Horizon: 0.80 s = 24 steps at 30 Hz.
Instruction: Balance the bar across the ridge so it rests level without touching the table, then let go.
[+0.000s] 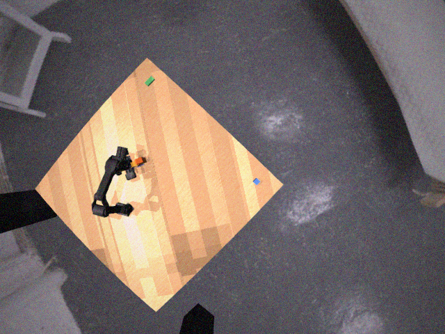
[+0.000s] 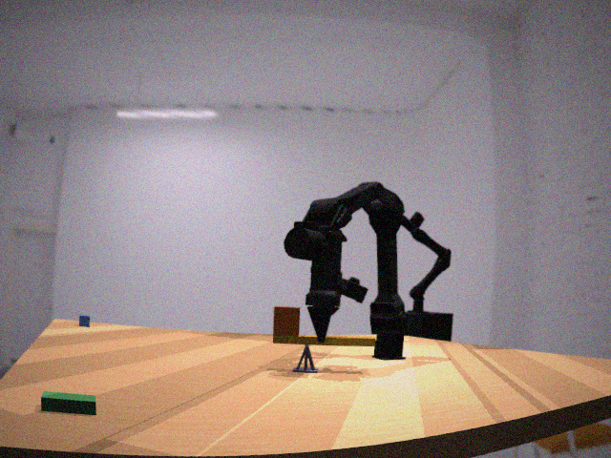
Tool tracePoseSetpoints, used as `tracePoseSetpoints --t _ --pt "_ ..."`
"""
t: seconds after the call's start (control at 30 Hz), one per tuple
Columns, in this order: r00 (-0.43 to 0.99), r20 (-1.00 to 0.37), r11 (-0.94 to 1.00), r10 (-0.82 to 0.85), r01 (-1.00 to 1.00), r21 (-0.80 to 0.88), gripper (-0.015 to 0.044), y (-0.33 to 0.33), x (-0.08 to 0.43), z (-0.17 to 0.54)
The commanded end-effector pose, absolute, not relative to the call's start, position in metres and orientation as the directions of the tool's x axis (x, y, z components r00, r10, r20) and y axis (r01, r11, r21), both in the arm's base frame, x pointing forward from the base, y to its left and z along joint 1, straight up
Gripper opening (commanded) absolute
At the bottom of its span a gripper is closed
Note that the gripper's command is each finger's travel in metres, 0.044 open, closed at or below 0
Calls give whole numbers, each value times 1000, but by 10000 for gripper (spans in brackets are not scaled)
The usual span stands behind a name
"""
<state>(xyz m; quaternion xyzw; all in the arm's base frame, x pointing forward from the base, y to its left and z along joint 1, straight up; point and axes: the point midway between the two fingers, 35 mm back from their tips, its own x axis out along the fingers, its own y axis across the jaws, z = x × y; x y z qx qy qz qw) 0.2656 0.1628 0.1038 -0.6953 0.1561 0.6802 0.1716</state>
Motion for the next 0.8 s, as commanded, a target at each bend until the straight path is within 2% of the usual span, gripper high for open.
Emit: tracePoseSetpoints --t 0.0,0.77 --pt "26 -1000 -894 16 -448 -26 0 163 266 102" --pt "27 -999 -893 17 -450 -27 0 163 266 104"
